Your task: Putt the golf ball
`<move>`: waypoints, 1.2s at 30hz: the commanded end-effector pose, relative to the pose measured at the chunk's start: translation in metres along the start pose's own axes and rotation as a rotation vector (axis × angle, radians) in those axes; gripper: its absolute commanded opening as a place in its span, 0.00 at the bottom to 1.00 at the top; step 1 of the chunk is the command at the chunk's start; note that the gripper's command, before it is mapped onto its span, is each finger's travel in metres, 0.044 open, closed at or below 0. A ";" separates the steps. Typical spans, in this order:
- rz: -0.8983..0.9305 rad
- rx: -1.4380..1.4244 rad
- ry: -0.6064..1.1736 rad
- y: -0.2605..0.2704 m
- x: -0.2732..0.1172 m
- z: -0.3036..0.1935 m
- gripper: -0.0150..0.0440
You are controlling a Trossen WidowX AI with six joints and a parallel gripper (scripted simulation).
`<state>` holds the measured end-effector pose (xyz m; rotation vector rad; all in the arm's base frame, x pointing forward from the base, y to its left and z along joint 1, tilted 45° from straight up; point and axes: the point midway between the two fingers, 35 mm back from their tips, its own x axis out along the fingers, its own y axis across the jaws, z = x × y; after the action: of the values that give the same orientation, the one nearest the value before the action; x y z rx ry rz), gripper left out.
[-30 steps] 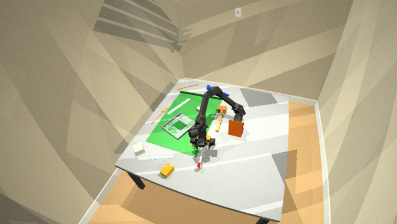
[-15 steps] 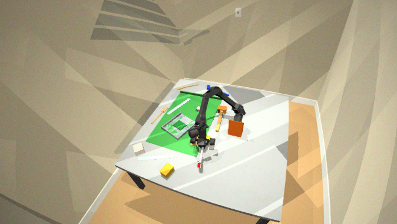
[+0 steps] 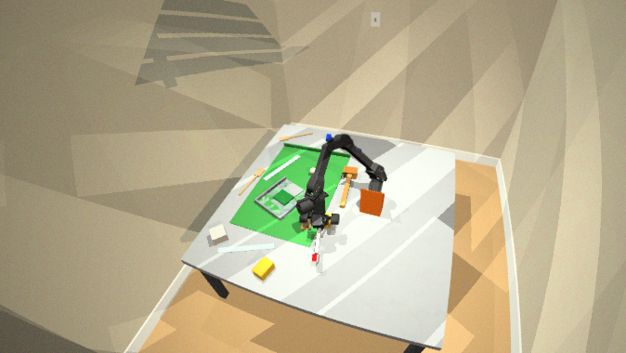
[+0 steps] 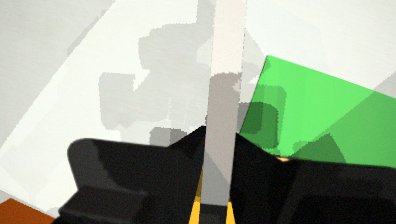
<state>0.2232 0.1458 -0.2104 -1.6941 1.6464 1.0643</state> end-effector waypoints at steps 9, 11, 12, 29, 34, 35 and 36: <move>-0.030 0.006 -0.024 -0.004 -0.062 0.014 0.25; -0.033 0.049 -0.026 -0.008 -0.067 0.007 0.25; -0.036 0.081 -0.027 -0.012 -0.070 0.001 0.25; -0.072 0.635 -0.037 -0.051 -0.114 -0.111 0.25; -0.082 0.801 -0.034 -0.055 -0.123 -0.147 0.25; -0.084 0.834 -0.033 -0.055 -0.124 -0.154 0.25; -0.087 0.867 -0.032 -0.055 -0.126 -0.162 0.25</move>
<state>0.3071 0.1066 -0.0457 -1.2104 1.6467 0.3504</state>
